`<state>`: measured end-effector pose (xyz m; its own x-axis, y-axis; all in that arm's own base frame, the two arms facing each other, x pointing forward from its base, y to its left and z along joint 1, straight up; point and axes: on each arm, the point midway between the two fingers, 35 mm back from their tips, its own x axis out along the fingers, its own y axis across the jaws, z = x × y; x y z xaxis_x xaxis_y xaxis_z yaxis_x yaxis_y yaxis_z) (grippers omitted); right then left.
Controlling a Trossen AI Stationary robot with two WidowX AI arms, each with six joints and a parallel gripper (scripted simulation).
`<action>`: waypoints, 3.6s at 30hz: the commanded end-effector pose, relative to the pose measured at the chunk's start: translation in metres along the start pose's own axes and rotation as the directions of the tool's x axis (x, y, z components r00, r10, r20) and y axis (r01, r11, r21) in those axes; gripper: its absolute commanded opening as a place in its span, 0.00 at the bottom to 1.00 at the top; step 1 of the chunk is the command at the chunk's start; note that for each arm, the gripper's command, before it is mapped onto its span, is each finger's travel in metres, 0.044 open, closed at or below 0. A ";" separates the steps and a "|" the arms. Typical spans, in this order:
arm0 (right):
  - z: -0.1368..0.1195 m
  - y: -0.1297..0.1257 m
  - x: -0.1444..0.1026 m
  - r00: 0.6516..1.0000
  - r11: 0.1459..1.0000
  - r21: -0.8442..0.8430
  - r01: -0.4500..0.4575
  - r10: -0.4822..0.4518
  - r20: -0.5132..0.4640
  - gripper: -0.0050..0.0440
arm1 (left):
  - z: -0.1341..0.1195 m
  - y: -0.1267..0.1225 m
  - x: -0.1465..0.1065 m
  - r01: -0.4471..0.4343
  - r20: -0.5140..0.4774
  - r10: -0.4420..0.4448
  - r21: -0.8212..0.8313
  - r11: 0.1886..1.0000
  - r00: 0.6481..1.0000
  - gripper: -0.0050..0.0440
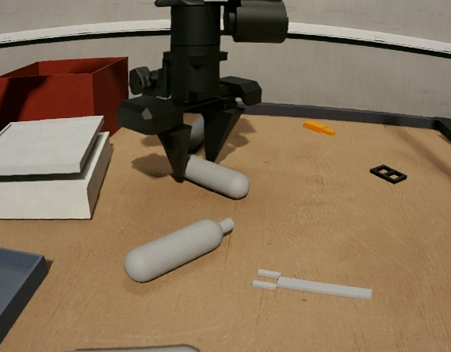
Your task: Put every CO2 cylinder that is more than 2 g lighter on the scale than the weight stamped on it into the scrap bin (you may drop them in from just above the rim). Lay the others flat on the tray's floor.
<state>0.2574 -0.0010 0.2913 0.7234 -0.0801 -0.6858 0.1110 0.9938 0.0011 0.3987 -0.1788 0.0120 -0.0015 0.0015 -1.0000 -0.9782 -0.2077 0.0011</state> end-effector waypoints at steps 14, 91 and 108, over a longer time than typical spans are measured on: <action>0.004 0.000 -0.004 1.000 1.000 0.002 -0.001 0.001 0.016 1.00 | -0.003 -0.005 -0.007 0.029 -0.022 -0.029 -0.002 1.000 0.999 0.45; 0.051 -0.003 0.146 0.989 -0.068 0.987 -0.145 0.005 0.146 1.00 | 0.079 0.118 -0.138 0.027 -0.022 -0.027 -0.003 1.000 0.999 0.00; 0.051 -0.015 0.209 0.977 -0.736 0.661 -0.144 0.001 0.213 1.00 | 0.106 0.158 -0.135 0.021 -0.017 -0.021 -0.002 1.000 1.000 0.00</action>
<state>0.4310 -0.0316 0.1933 0.8332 -0.0906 -0.5455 0.3686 -0.6443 0.6701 0.2317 -0.1111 0.1406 -0.0025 0.0021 -1.0000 -0.9777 -0.2099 0.0020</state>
